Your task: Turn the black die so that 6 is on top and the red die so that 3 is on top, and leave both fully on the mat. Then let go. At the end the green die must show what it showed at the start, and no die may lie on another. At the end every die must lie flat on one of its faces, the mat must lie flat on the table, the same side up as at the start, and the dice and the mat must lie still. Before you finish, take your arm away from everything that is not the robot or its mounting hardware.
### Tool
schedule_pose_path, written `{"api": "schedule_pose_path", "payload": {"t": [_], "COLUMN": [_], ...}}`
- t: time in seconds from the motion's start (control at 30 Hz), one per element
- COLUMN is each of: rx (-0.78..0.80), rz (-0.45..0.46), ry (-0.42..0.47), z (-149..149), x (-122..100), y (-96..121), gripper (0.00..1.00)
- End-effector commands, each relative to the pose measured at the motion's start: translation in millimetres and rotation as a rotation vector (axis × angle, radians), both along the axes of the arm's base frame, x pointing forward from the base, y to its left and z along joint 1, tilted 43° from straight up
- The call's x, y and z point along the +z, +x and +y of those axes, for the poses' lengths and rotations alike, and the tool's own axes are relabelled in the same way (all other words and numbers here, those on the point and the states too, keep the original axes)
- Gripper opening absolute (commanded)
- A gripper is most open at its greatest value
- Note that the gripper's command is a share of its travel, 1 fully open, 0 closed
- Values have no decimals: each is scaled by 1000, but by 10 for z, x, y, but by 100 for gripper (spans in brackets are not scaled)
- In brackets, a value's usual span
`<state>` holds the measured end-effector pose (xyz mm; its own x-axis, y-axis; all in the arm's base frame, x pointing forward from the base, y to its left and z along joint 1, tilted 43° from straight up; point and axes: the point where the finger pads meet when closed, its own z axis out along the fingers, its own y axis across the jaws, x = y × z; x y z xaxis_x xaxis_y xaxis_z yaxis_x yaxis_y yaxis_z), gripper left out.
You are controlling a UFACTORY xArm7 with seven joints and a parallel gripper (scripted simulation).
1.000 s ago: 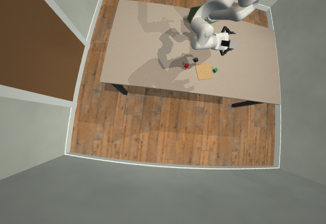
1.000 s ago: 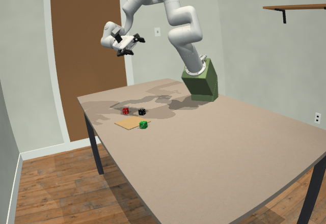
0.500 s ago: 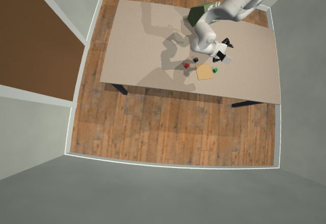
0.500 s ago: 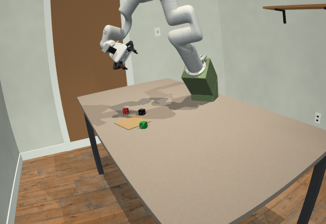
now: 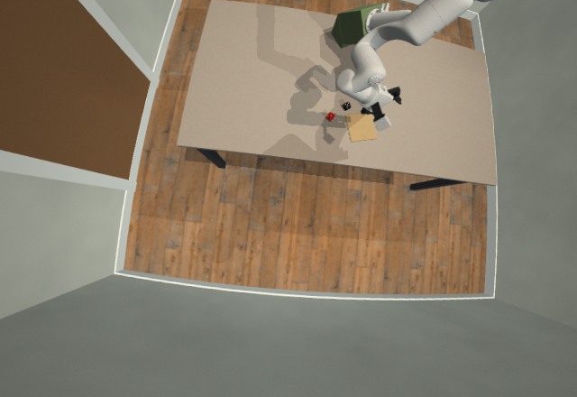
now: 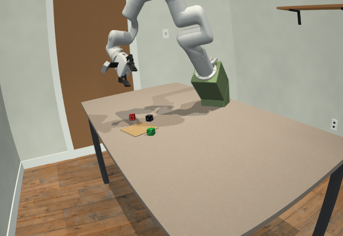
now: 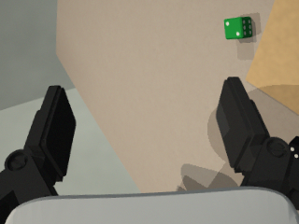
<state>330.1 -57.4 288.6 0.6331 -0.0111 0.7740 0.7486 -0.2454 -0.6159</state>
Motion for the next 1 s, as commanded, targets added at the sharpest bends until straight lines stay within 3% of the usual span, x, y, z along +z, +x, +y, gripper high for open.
{"api": "schedule_pose_path", "payload": {"t": [0.0,0.37,0.47,0.5,0.8,0.97], "rx": [-107,-345,-354,-428,-633,-687], "rz": [133,397,407,478,652,693], "ry": [-33,-88,-90,-104,-136,-143], "z": [-54,-281,-292,-383,-667,-748], "x": [-180,-599,-616,-739,-1053,-1127], "y": [223,539,549,613,722,736], "gripper": [100,100,100,100,100,100]}}
